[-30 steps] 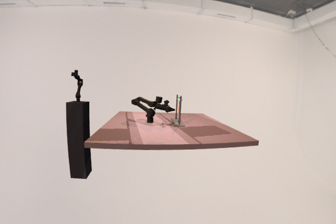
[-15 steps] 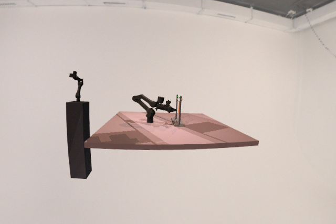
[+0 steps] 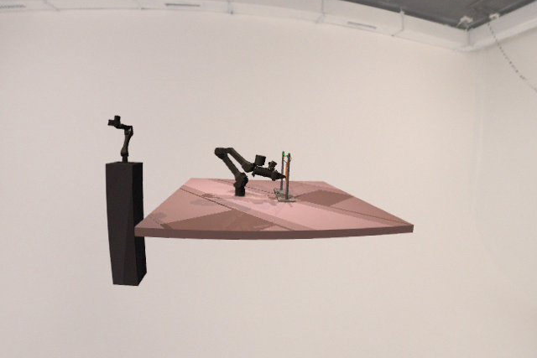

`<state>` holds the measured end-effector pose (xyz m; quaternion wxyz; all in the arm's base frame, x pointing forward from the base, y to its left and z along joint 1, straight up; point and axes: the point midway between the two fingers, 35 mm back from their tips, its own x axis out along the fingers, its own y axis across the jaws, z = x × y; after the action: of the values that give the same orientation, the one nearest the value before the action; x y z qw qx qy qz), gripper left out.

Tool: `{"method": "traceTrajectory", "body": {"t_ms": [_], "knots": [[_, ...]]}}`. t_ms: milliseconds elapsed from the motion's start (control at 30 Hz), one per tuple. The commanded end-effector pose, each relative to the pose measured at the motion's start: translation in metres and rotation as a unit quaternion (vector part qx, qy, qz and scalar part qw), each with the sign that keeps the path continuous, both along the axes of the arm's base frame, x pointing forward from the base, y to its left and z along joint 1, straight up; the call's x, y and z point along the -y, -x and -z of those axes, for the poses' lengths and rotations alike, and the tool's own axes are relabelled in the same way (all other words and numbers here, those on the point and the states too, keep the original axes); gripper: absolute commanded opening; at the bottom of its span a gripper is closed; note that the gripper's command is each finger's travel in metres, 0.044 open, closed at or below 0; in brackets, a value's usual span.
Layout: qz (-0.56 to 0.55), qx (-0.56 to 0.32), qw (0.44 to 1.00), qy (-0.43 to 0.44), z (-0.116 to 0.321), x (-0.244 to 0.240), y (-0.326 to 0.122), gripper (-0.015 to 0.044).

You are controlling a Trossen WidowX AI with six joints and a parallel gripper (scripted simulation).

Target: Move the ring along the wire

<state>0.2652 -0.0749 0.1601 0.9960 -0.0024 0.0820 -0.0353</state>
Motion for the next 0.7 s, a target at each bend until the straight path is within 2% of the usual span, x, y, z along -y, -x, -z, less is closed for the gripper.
{"method": "traceTrajectory", "body": {"t_ms": [0,667], "knots": [[0.002,0.001,1.0,-0.002,0.0,0.002,-0.008,0.016],[0.003,0.002,1.0,-0.003,0.01,0.0,-0.035,0.016]]}}
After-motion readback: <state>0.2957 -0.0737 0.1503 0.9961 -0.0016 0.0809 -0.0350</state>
